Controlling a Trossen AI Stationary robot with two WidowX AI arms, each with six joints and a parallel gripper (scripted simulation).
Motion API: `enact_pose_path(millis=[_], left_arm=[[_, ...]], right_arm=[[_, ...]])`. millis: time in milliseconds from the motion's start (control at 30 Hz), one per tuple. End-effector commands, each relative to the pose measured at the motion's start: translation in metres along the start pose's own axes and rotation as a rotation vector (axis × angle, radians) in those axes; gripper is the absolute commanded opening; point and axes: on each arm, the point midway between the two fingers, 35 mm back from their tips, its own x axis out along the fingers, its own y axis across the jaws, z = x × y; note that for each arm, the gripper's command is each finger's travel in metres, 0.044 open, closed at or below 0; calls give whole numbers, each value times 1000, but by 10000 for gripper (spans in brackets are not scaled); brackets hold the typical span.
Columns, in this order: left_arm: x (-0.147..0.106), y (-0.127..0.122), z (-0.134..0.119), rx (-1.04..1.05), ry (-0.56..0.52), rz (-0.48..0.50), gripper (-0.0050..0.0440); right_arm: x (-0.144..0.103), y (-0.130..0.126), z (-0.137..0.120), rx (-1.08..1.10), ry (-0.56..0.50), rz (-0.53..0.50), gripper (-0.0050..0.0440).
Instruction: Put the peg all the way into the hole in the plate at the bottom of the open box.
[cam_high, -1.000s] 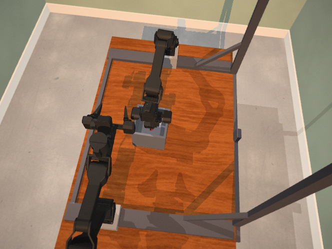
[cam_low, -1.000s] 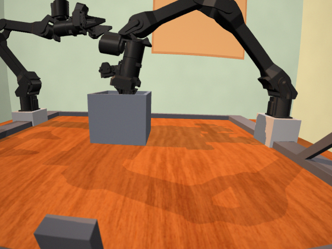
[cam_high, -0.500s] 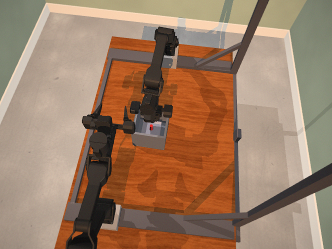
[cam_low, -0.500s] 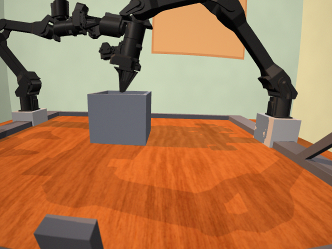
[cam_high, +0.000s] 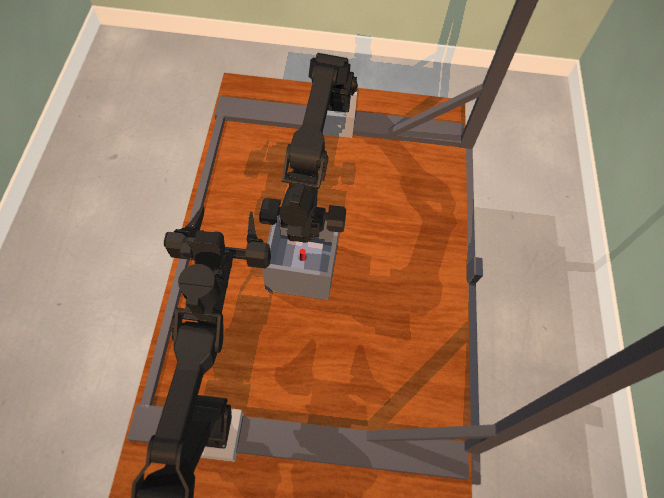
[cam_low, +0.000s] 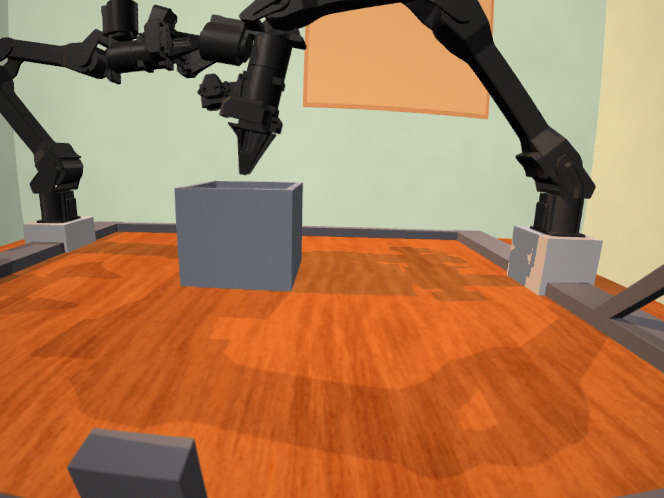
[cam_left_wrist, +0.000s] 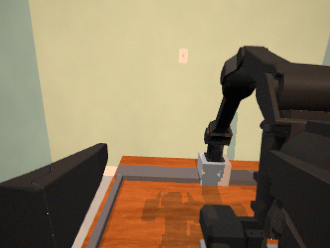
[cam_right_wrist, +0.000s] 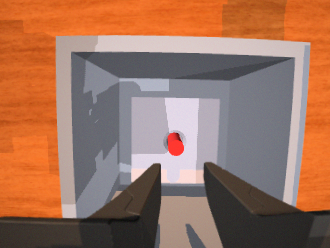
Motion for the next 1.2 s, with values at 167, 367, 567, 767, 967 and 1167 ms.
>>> enact_pose_path(millis=[167, 367, 567, 767, 967, 1167], left_arm=[[-1, -1, 2, 4, -6, -2, 440], [-1, -1, 2, 5, -6, -2, 440], [-1, -1, 2, 5, -6, -2, 440], [-1, -1, 2, 5, -6, -2, 440], [-1, -1, 2, 5, -6, -2, 440], [-1, -1, 2, 5, -6, -2, 440]], right_arm=[[-28, 3, 5, -3, -84, -7, 119], [-48, 6, 7, -5, -177, -18, 119], [-76, 10, 8, -6, -315, -27, 119], [-108, 16, 4, -8, -469, -33, 119], [-129, 19, -1, -9, -571, -36, 119], [-158, 24, -13, -9, -720, -37, 119]])
